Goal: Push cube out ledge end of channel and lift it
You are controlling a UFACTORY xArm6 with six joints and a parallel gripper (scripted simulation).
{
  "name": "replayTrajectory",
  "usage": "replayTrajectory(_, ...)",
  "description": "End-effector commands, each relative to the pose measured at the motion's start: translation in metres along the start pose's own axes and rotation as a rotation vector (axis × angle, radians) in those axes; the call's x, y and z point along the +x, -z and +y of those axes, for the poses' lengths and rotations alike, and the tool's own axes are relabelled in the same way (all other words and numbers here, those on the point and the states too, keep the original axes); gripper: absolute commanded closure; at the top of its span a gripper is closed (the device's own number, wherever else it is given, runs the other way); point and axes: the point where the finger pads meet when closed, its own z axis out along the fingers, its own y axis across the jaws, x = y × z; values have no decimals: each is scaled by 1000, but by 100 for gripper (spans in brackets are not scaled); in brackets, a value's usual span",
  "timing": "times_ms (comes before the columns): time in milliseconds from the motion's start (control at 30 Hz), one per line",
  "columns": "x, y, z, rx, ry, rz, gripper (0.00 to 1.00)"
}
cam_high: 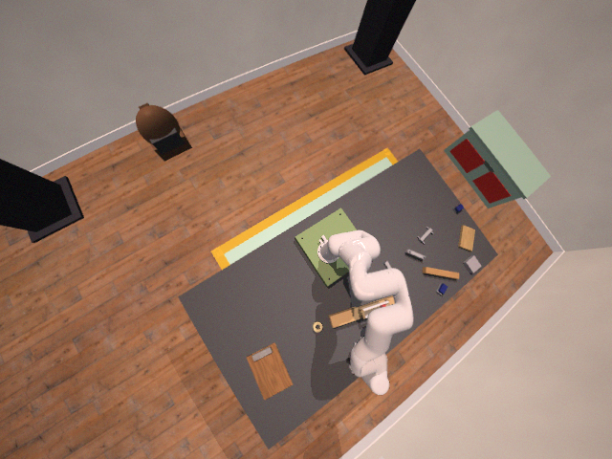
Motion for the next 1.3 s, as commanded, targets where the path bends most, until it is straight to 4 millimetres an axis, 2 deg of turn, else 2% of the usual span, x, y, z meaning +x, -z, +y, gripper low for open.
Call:
replayTrajectory(0,1,24,0,0,0,-1,100)
replayTrajectory(400,1,24,0,0,-4,-1,100)
replayTrajectory(500,8,25,-2,0,-55,-1,100)
replayTrajectory(633,34,29,-8,-1,-243,-1,100)
replayTrajectory(800,90,32,-23,-2,-459,7,100)
replayTrajectory(867,90,32,-23,-2,-459,7,100)
replayTrajectory(900,102,31,-27,-1,-570,13,100)
replayTrajectory(1067,153,26,-43,2,-746,38,100)
replayTrajectory(1167,169,23,-48,5,-858,47,100)
replayTrajectory(1267,174,22,-49,7,-969,44,100)
